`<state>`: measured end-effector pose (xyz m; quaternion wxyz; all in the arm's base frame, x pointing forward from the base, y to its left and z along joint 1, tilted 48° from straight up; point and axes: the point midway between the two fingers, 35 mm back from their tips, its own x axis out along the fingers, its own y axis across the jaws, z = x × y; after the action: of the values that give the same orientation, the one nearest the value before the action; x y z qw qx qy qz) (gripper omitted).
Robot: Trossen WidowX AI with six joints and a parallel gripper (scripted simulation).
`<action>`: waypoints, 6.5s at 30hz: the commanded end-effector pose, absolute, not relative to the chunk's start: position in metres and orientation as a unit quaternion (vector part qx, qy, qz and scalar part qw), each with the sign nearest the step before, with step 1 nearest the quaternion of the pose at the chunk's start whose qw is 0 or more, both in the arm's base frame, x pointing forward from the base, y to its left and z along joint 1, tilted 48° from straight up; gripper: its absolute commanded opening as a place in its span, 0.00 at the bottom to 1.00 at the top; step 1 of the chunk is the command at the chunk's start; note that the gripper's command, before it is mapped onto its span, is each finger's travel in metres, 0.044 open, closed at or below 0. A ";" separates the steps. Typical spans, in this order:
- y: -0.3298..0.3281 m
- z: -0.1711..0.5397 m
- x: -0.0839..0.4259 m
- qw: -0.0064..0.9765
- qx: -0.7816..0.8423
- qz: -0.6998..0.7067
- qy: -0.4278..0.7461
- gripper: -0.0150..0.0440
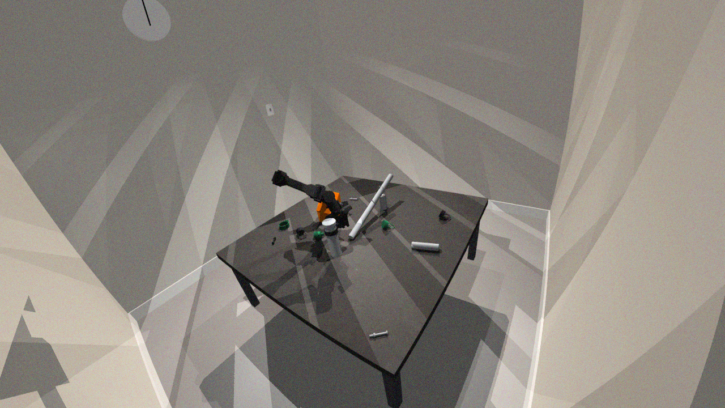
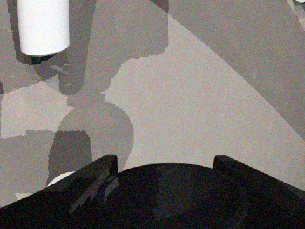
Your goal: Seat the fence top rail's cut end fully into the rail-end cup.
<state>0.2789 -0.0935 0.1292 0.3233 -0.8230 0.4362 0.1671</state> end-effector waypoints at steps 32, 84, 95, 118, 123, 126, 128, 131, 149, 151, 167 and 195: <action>-0.094 0.129 0.271 0.298 -0.832 0.202 0.423 0.25; 0.038 0.103 0.255 0.615 -0.612 0.032 0.496 1.00; 0.088 0.098 0.239 0.751 -0.448 -0.116 0.470 1.00; 0.108 0.098 0.230 0.810 -0.352 -0.186 0.430 1.00; 0.097 0.086 0.237 0.826 -0.248 -0.260 0.435 1.00; 0.082 0.070 0.245 0.825 -0.117 -0.356 0.424 1.00; 0.071 0.058 0.249 0.810 -0.025 -0.423 0.405 1.00; 0.054 0.041 0.254 0.769 0.105 -0.520 0.357 1.00; 0.028 0.016 0.258 0.693 0.240 -0.621 0.276 1.00; 0.017 0.005 0.260 0.693 0.240 -0.621 0.275 1.00; -0.007 -0.016 0.262 0.693 0.240 -0.622 0.275 1.00; -0.040 -0.046 0.266 0.693 0.239 -0.622 0.275 1.00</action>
<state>0.2666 -0.0364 -0.0436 0.6921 0.2436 0.2737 -0.6219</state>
